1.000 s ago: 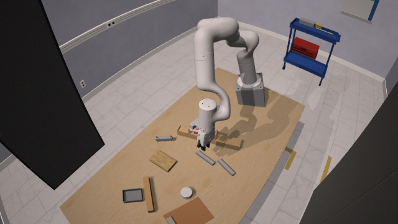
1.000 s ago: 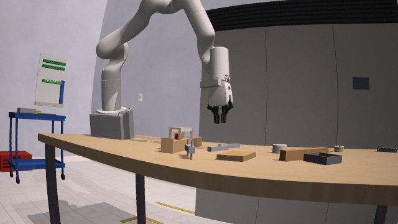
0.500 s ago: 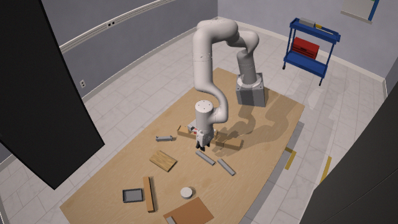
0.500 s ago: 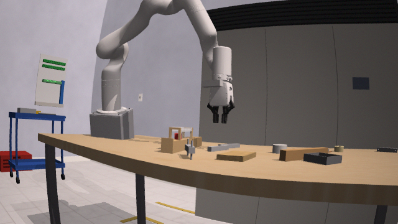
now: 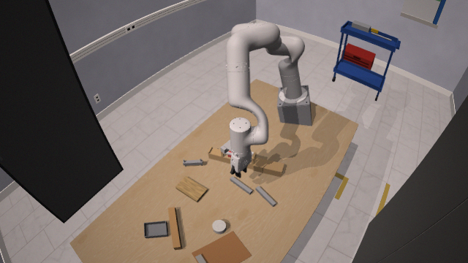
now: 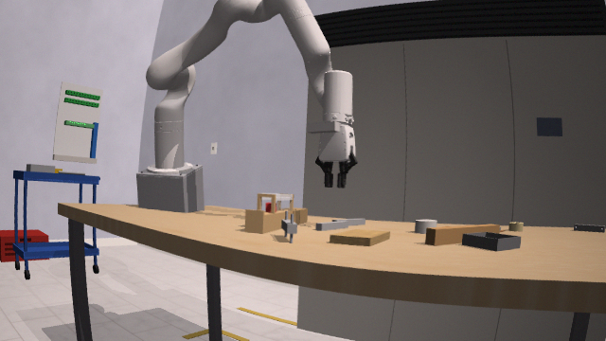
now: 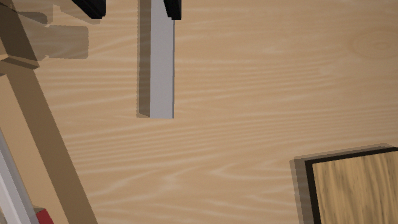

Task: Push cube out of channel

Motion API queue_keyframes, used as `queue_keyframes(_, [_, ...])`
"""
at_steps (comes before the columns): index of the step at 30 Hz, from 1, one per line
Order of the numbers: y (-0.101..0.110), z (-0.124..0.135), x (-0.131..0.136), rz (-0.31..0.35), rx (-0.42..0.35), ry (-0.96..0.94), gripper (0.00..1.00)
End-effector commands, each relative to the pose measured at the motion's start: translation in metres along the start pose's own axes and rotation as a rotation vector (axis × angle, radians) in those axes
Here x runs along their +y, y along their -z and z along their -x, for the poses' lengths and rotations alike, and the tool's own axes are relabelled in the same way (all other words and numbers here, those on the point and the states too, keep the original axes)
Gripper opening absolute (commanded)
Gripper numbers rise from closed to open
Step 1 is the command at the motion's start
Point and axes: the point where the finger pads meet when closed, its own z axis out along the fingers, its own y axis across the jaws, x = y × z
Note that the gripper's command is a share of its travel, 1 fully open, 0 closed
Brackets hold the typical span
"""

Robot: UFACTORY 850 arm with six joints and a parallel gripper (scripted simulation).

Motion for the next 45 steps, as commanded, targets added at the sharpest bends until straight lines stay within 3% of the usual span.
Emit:
queue_keyframes(1, [0.001,0.0,-0.001,-0.002,-0.001,0.0,0.39])
queue_keyframes(5, [-0.006,0.0,-0.001,-0.001,-0.001,0.0,0.39])
queue_keyframes(10, [-0.034,0.0,-0.002,-0.001,-0.001,0.0,0.39])
queue_keyframes(12, [-0.034,0.0,-0.002,-0.001,-0.001,0.0,0.39])
queue_keyframes(21, [-0.086,0.0,-0.002,-0.001,-0.001,0.0,0.39])
queue_keyframes(31, [-0.091,0.0,-0.002,-0.001,-0.001,0.0,0.39])
queue_keyframes(45, [-0.114,0.0,-0.002,-0.001,-0.001,0.0,0.39])
